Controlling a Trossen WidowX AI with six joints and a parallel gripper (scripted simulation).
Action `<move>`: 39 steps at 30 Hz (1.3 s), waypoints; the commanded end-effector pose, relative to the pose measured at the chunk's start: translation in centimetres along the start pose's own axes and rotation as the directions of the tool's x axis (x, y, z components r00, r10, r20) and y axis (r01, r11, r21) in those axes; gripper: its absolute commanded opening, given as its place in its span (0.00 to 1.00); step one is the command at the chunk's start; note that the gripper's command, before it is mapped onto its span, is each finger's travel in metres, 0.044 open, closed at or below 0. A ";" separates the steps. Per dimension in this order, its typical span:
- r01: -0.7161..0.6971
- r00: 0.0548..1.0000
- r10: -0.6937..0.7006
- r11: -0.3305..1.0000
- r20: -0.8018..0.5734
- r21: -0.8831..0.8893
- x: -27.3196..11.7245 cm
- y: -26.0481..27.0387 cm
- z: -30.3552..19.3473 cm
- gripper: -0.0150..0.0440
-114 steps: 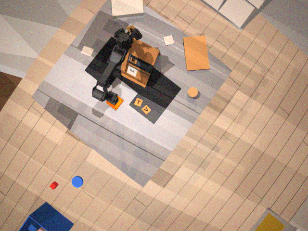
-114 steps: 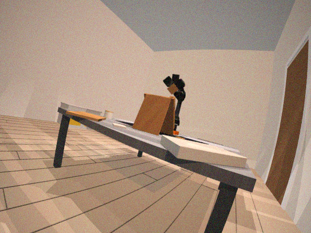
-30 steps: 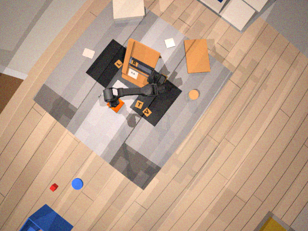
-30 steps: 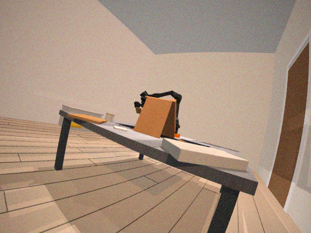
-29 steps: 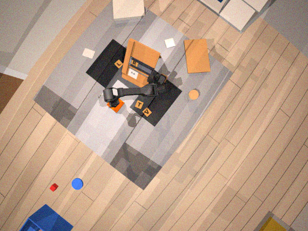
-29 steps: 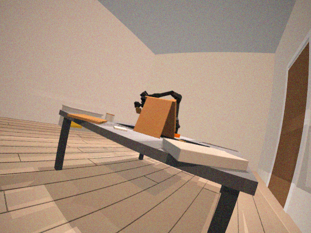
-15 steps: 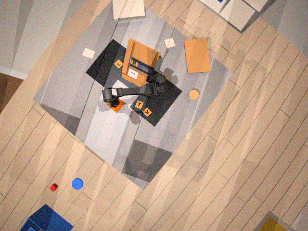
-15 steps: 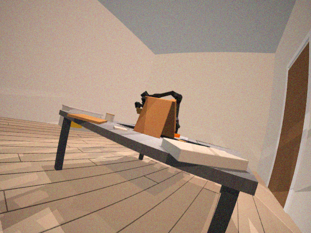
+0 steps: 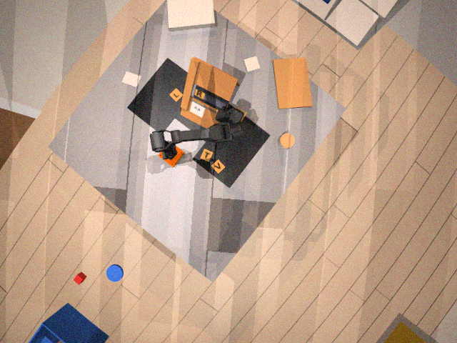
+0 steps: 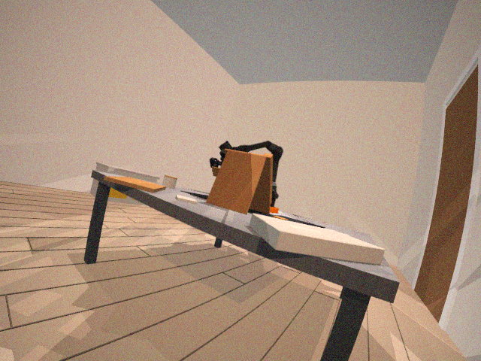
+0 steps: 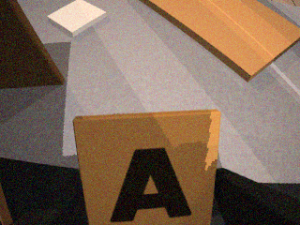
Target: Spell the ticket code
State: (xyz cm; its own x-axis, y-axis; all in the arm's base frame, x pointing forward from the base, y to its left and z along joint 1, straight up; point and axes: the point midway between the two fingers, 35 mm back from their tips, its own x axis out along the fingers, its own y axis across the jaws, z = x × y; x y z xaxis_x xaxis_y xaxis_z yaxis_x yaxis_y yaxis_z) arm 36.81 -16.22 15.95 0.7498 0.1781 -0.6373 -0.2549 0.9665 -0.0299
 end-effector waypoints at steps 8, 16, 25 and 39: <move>0.004 1.000 -0.004 1.000 0.003 0.001 -0.1 0.6 0.1 0.25; 0.004 1.000 -0.004 1.000 0.003 0.001 -0.1 1.0 0.1 0.25; 0.004 1.000 -0.004 1.000 0.003 0.001 0.0 1.5 0.1 0.25; 0.003 1.000 -0.003 1.000 0.003 0.002 0.0 2.2 0.1 0.25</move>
State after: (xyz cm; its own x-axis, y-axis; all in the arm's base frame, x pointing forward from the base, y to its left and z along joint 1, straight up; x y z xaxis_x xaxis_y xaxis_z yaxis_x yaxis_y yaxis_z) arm 36.37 -14.33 15.86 0.7499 0.1788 -0.6369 -0.2550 0.9665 -0.0289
